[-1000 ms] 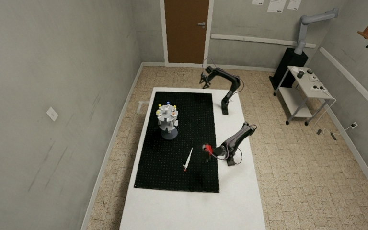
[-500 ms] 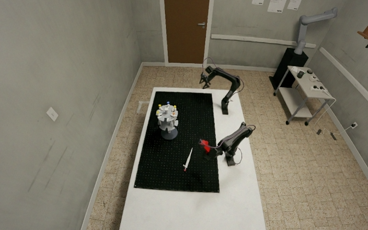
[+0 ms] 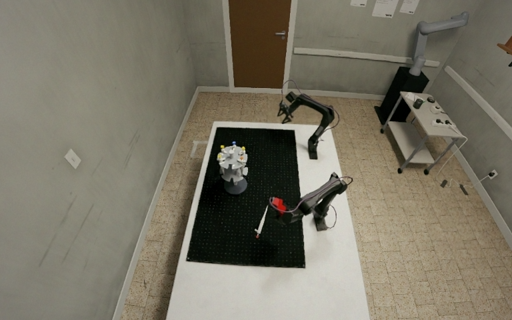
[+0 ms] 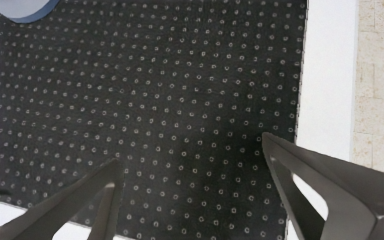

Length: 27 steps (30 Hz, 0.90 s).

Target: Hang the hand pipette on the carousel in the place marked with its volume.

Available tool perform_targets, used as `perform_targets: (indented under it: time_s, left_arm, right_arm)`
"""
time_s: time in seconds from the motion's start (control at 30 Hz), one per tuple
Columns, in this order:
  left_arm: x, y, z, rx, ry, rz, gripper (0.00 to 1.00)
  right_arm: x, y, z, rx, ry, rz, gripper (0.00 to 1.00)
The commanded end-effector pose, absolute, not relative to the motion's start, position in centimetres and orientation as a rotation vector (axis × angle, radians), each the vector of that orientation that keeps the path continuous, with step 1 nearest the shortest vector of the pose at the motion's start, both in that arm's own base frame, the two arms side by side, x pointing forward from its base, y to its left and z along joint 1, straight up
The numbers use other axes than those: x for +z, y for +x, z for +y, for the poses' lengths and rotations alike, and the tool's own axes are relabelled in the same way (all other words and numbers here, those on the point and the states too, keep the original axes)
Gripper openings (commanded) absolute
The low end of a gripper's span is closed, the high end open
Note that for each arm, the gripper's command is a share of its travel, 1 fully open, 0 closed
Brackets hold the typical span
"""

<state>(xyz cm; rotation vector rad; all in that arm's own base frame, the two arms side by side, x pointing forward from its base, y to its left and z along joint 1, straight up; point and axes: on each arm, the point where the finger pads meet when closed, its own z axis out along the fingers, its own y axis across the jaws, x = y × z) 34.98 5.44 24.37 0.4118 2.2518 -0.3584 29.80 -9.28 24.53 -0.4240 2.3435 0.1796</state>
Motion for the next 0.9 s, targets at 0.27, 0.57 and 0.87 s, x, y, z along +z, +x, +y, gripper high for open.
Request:
perform_targets:
  time_s: [0.27, 0.57, 0.87]
  left_arm:
    - [25.5, 40.4, 3.9, -0.574, 0.194, 2.112, 0.49]
    - [26.4, 43.9, 1.8, -0.800, 0.065, 2.026, 0.49]
    - [25.3, 46.7, -0.2, -1.015, -0.039, 1.997, 0.49]
  right_arm:
    - [25.3, 30.2, -9.6, 0.168, -0.429, 2.317, 1.00]
    - [25.3, 30.2, -9.6, 0.168, -0.429, 2.317, 1.00]
    - [25.3, 30.2, -9.6, 0.168, -0.429, 2.317, 1.00]
